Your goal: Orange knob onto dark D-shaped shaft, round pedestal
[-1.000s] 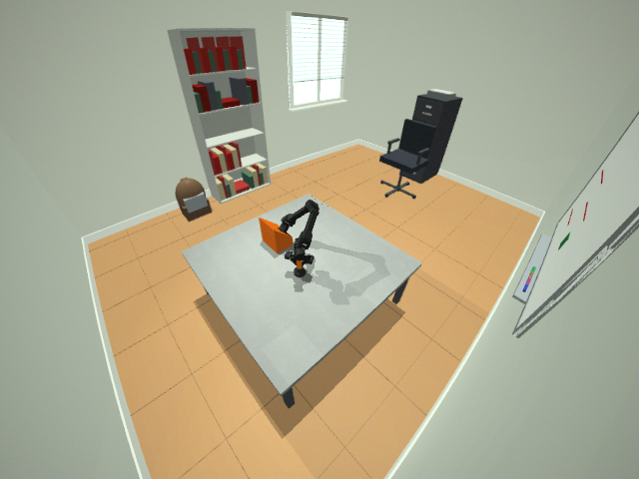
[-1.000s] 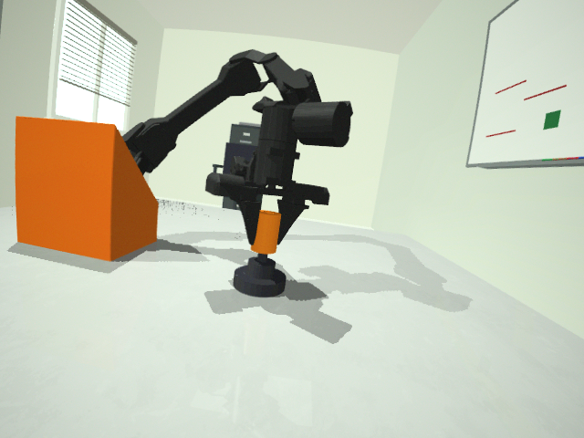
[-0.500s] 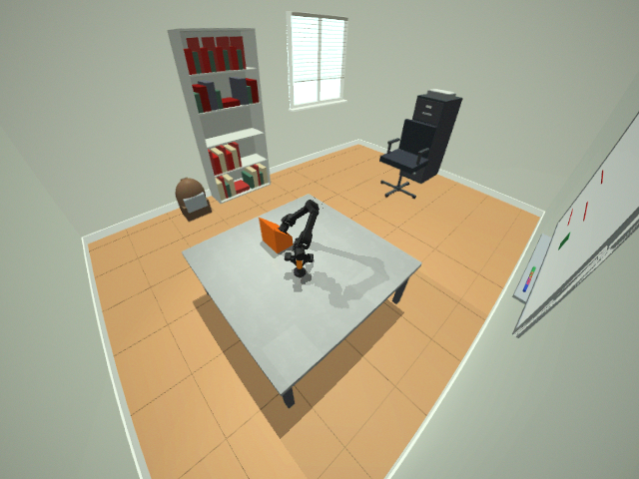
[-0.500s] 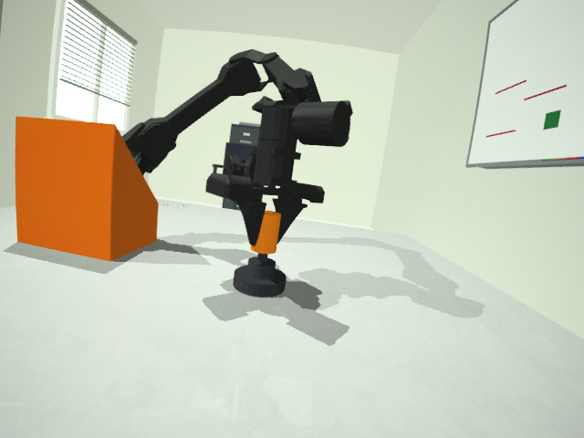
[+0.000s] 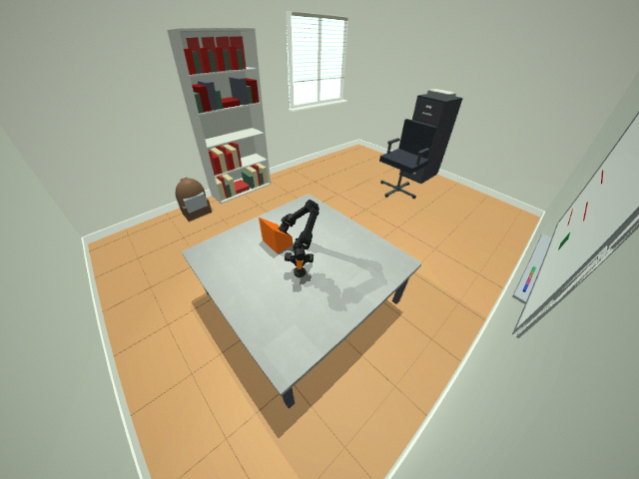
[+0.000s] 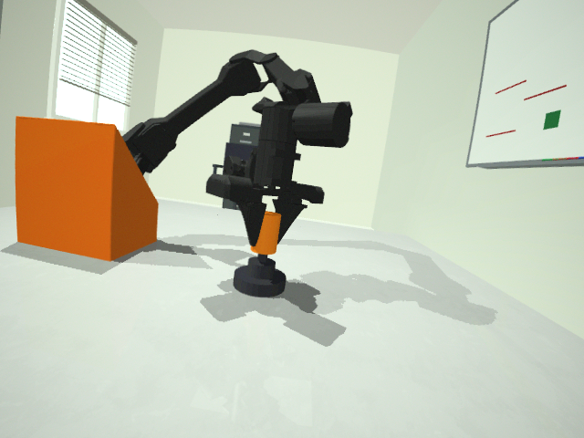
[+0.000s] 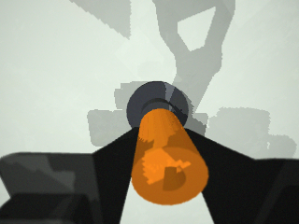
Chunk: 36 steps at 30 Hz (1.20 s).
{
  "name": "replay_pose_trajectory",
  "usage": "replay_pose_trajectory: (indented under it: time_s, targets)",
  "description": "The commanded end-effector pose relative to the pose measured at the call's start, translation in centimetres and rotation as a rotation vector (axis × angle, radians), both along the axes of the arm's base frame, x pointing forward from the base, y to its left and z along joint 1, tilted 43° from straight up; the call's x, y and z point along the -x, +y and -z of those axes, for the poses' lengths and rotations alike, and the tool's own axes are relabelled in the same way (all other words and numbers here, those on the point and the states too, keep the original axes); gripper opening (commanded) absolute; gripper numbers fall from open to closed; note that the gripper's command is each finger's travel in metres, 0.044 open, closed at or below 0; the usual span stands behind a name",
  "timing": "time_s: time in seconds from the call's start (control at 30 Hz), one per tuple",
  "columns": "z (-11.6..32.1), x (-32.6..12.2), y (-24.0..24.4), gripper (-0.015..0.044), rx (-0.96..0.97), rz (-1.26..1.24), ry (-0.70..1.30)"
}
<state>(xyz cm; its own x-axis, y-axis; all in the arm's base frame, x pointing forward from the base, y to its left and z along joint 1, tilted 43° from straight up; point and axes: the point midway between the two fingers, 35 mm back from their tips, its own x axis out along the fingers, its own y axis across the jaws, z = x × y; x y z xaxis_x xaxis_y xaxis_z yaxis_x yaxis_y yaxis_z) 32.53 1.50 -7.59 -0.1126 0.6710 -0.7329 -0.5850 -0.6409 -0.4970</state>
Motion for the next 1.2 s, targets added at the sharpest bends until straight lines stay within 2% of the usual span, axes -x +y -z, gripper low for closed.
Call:
replay_pose_trajectory:
  time_s: [0.0, 0.27, 0.4, 1.17]
  targets:
    - [0.02, -0.08, 0.06, 0.0, -0.002, -0.004, -0.006]
    - [-0.36, -0.23, -0.25, 0.0, -0.001, 0.002, 0.0]
    - [-0.33, -0.23, -0.25, 0.0, 0.013, 0.091, 0.081]
    - [-0.1, 0.05, -0.06, 0.0, 0.182, 1.199, 1.097]
